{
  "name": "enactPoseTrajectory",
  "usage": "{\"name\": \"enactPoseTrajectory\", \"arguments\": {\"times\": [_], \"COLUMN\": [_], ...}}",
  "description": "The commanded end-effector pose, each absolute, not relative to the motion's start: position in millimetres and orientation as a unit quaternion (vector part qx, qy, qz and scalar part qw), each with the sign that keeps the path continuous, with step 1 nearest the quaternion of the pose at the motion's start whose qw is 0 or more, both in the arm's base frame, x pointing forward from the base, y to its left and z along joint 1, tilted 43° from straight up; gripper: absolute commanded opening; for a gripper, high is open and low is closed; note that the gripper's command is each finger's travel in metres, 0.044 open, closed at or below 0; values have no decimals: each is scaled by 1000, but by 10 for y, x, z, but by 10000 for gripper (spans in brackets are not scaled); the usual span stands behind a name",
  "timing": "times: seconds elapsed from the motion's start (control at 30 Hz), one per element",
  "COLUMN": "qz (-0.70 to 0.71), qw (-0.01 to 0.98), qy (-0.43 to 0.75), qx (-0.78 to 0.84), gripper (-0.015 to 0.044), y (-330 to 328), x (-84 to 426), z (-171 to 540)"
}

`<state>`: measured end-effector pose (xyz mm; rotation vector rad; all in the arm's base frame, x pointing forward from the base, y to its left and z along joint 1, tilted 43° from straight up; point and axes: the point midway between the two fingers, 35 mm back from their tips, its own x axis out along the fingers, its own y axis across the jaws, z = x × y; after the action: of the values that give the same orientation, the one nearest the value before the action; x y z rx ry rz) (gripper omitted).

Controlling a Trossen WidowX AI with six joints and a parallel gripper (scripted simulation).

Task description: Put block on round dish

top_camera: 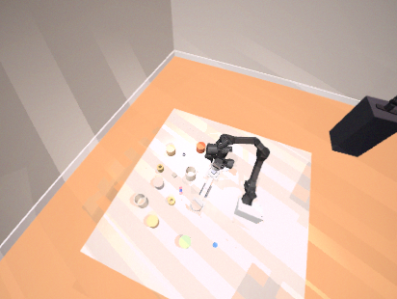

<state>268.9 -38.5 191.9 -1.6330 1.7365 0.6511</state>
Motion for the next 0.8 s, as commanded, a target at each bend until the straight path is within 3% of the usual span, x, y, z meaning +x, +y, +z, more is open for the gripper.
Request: {"name": "enactPoseTrajectory", "arguments": {"times": [0.0, 0.77], "qz": [249, 254], "qw": [329, 348], "qy": [663, 675], "qx": [-625, -599], "gripper": [0, 0], "y": [-381, -1237], "x": [2693, 2119], "z": [1918, 2129]}}
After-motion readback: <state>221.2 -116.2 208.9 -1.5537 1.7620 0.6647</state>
